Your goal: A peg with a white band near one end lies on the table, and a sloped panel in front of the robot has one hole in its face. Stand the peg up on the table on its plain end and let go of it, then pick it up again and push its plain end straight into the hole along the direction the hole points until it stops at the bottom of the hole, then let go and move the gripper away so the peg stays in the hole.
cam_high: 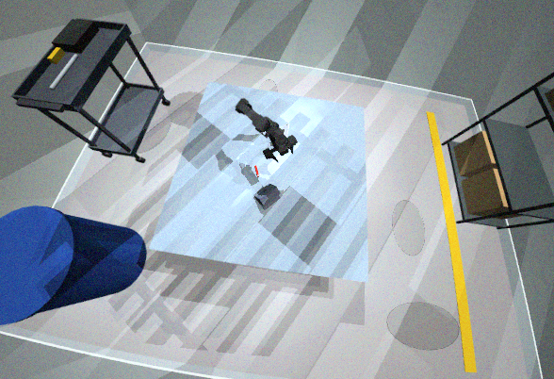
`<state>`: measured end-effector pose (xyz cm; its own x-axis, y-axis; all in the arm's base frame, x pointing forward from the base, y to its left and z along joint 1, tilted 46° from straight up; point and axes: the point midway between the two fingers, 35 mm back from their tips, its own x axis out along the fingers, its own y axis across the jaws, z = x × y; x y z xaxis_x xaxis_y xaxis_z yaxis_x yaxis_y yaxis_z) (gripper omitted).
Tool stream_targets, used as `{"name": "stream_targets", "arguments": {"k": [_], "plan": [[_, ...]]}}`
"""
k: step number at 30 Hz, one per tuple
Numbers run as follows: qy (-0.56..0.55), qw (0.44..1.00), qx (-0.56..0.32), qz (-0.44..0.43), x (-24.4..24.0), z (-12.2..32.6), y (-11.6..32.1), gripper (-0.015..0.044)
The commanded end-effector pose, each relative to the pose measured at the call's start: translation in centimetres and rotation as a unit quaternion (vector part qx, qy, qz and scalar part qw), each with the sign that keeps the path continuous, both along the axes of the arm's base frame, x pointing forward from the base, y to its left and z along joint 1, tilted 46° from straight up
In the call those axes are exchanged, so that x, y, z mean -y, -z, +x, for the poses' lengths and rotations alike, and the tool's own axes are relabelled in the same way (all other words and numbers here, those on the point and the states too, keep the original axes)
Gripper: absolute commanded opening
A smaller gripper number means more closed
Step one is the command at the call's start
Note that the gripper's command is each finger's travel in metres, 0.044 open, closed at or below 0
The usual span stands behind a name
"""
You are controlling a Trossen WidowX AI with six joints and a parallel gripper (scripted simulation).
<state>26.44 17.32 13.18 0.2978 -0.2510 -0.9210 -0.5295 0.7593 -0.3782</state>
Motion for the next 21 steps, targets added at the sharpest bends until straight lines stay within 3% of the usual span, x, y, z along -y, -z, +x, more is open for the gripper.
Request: {"name": "stream_targets", "arguments": {"k": [1, 15, 21], "plan": [[0.039, 0.997, -0.005, -0.060, 5.1, 2.2, 1.2, 0.0440], [0.153, 0.955, -0.081, -0.239, 22.3, 3.1, 3.2, 0.0440], [0.158, 0.952, -0.087, -0.247, 23.1, 2.9, 3.3, 0.0440]]}}
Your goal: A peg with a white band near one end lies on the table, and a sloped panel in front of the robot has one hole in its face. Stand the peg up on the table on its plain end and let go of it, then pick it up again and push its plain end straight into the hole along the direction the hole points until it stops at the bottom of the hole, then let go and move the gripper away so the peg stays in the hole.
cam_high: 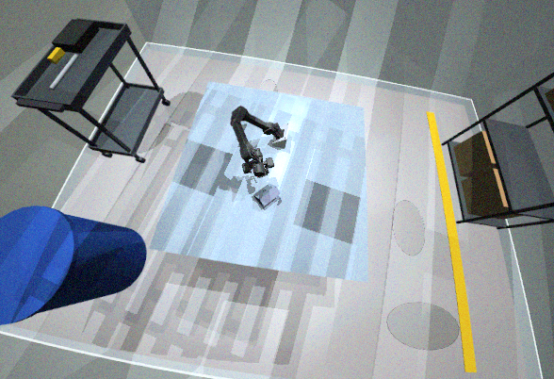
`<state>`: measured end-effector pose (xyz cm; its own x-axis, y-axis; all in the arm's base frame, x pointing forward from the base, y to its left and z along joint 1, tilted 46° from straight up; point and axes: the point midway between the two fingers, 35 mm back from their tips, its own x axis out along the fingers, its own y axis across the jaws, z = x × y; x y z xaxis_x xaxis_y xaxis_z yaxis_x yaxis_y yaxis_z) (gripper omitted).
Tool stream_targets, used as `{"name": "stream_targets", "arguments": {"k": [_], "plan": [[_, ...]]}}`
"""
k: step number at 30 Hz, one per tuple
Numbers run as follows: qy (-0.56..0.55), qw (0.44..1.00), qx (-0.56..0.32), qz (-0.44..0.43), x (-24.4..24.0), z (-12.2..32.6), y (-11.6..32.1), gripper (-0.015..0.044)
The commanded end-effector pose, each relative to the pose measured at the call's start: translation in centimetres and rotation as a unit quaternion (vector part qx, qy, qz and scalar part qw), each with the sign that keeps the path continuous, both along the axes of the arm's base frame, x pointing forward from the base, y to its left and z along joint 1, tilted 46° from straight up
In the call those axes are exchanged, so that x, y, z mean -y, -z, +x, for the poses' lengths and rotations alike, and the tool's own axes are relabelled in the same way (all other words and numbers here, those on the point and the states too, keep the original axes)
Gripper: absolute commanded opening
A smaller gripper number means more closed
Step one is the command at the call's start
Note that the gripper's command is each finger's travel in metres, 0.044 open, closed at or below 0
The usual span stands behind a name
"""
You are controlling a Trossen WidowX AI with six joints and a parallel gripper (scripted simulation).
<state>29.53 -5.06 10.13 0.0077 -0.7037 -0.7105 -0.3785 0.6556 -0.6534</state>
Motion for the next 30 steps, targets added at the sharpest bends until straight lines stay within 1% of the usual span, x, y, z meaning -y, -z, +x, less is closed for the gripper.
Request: {"name": "stream_targets", "arguments": {"k": [1, 30], "plan": [[0.001, 1.000, -0.011, -0.010, 0.7, -0.2, 0.3, 0.0440], [0.002, 1.000, -0.012, -0.008, 3.8, 0.0, 3.4, 0.0440]]}}
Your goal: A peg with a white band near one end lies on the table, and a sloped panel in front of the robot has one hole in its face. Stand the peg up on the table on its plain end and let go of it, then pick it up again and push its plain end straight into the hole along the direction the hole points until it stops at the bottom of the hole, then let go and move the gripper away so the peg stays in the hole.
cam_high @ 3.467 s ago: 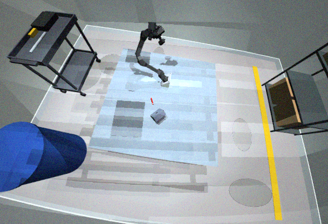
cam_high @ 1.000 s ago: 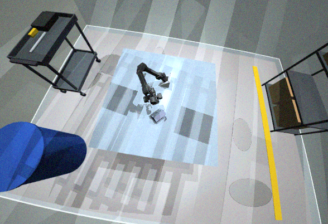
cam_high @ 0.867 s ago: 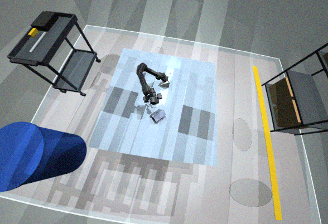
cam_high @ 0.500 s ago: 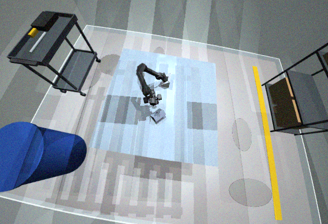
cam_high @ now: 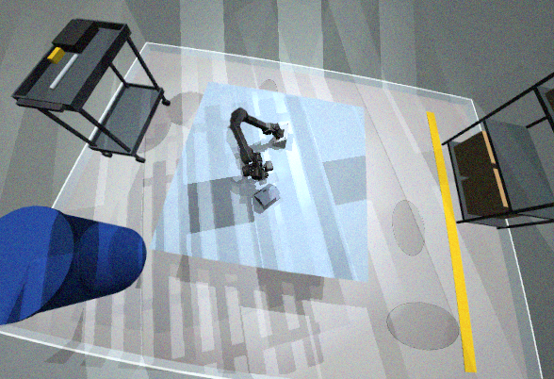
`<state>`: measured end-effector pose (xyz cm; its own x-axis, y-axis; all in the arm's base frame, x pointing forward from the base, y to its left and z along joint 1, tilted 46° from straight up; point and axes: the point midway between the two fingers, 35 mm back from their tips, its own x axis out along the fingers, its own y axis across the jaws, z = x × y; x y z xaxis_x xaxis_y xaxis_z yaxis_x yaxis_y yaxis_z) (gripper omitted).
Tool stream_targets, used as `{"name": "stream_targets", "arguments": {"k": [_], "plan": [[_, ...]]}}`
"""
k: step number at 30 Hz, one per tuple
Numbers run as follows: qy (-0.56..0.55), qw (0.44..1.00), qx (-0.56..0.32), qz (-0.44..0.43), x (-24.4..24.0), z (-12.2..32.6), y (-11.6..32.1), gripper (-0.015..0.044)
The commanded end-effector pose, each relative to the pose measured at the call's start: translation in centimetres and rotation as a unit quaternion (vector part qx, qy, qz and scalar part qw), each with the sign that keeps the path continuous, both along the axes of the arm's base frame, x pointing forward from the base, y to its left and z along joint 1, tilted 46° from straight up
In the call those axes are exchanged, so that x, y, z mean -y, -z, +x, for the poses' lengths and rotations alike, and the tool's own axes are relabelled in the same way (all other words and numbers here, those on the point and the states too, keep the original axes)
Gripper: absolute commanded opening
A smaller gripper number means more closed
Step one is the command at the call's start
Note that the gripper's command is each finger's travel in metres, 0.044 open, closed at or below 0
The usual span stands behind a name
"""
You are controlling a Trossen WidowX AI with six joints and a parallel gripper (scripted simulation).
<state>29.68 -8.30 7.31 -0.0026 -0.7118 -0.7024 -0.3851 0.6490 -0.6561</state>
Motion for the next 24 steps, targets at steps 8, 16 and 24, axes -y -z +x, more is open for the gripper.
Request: {"name": "stream_targets", "arguments": {"k": [8, 16, 24], "plan": [[0.001, 1.000, -0.005, -0.003, 1.5, -0.2, 1.4, 0.0440], [0.000, 1.000, -0.005, -0.005, 2.5, -0.4, 2.3, 0.0440], [0.000, 1.000, -0.005, -0.006, 2.9, -0.4, 2.6, 0.0361]]}}
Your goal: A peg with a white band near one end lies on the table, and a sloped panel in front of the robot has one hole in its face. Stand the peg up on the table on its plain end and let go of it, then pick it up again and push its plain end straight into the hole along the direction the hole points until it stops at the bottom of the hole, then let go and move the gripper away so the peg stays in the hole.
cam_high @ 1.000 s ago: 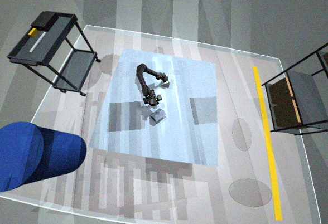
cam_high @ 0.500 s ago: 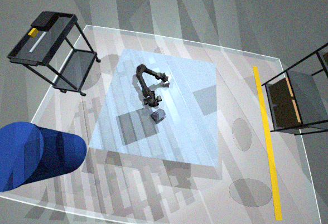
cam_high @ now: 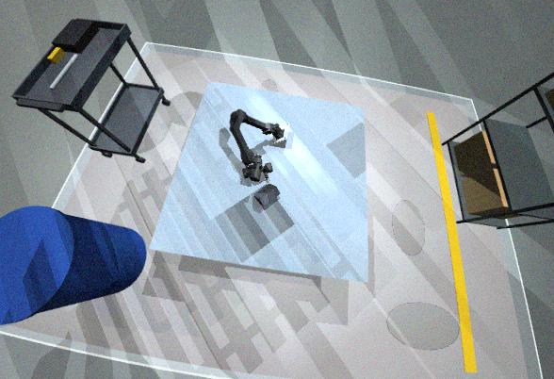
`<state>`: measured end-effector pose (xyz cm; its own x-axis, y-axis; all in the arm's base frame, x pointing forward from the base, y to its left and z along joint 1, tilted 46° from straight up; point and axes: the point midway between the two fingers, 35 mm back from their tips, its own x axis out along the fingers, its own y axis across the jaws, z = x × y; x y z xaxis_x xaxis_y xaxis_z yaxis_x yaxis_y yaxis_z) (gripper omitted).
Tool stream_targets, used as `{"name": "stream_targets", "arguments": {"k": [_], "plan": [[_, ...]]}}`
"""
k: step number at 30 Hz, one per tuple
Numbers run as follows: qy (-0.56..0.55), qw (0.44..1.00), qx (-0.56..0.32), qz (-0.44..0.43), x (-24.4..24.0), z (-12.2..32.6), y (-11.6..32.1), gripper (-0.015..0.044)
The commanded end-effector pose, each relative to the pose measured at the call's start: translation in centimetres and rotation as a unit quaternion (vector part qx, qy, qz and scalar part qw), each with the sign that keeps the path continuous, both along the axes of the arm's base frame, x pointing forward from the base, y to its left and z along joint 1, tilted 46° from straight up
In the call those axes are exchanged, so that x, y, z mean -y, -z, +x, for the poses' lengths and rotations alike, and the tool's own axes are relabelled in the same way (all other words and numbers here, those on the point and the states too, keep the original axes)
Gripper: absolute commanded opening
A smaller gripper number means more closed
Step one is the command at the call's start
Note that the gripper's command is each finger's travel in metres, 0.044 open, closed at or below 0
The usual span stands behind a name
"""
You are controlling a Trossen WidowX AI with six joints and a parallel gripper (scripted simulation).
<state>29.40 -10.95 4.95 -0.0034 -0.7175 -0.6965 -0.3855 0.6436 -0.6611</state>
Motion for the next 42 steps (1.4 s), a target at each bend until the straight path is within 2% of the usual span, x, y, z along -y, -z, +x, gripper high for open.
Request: {"name": "stream_targets", "arguments": {"k": [1, 10, 21, 30, 42], "plan": [[0.000, 1.000, -0.004, -0.002, 0.26, -0.16, 0.25, 0.0335], [0.000, 1.000, -0.004, -0.002, 0.26, -0.16, 0.25, 0.0110], [0.000, 1.000, -0.004, -0.002, 0.26, -0.16, 0.25, 0.0110], [0.000, 1.000, -0.004, -0.002, 0.26, -0.16, 0.25, 0.0050], [-0.013, 1.000, 0.010, 0.008, 0.02, -0.27, -0.01, 0.0050]]}}
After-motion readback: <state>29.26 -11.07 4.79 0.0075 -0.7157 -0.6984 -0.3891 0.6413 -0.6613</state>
